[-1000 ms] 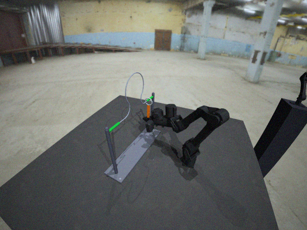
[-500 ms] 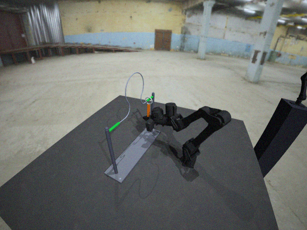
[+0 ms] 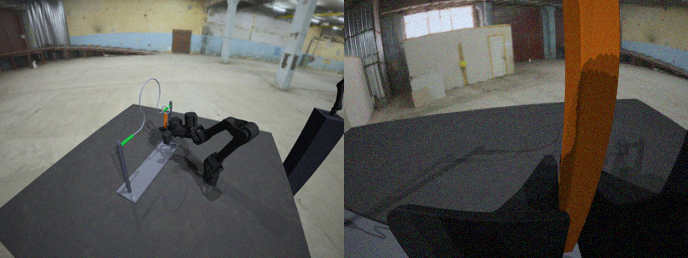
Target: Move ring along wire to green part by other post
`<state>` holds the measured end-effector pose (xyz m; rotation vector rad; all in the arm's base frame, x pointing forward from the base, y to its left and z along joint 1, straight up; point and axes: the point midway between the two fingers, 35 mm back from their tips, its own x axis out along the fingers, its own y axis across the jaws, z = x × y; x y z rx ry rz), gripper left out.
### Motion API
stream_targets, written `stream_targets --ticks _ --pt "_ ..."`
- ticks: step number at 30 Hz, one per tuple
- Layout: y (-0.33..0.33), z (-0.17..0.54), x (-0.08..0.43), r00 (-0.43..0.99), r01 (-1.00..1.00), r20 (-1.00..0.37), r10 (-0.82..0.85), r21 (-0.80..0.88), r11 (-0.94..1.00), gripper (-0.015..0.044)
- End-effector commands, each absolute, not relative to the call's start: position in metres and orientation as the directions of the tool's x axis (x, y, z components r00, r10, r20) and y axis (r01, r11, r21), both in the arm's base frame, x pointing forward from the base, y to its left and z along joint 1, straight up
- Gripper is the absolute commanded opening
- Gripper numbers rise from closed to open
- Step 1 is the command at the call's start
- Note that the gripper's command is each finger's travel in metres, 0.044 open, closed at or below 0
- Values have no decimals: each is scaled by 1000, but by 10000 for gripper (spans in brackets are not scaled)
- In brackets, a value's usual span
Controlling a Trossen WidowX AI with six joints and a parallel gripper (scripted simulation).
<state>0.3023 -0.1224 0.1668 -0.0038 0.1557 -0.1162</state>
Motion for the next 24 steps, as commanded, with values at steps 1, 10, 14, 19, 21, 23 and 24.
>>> stream_targets --ticks 1,10,14,19,21,23,24 --pt "-123 168 302 981 119 -151 -119 -12 993 -150" --pt "-123 168 302 981 119 -151 -119 -12 993 -150" --pt "-123 168 302 981 119 -151 -119 -12 993 -150" --pt "-120 168 303 981 118 -153 -119 -12 993 -150" --pt "-118 168 303 981 118 -154 -119 -11 993 -150" --pt "-116 168 303 981 118 -154 -119 -11 993 -150" --pt "-115 168 303 981 118 -155 -118 -11 993 -150"
